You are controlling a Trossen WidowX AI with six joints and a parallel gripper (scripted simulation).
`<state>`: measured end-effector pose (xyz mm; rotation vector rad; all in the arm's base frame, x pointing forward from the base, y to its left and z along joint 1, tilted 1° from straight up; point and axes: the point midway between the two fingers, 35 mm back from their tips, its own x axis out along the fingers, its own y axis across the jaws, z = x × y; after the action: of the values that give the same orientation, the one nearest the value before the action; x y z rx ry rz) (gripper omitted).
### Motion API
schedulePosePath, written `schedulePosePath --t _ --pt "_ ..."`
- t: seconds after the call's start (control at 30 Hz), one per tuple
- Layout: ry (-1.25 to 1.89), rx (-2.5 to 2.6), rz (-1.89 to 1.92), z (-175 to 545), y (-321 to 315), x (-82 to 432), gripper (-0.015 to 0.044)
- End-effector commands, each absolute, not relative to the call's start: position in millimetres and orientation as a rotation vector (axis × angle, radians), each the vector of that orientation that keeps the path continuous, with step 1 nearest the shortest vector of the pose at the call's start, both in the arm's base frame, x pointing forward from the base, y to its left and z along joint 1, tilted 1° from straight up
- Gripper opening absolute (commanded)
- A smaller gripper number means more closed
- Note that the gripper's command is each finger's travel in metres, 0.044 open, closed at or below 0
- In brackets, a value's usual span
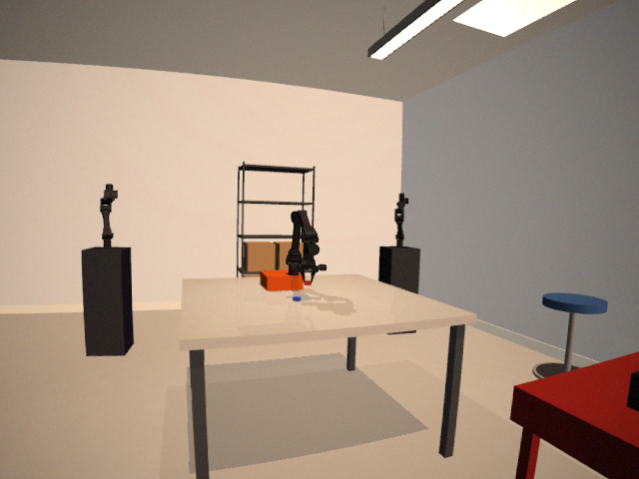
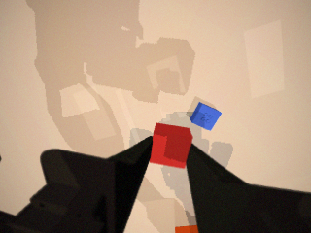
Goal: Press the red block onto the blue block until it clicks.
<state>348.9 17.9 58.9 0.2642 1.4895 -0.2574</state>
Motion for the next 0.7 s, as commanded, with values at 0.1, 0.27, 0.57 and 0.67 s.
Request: schedulePosePath --t 0.1,0.27,0.57,0.67 --pt "1.478 0.383 -0.368 44.5 -11.8 346.3 0.0" --pt "1.462 0.466 -0.449 35.4 -33.6 343.3 0.0" --pt "1.459 0.477 -0.46 12.2 -36.9 344.2 0.0" --pt "1.459 0.477 -0.46 11.9 -36.9 344.2 0.0"
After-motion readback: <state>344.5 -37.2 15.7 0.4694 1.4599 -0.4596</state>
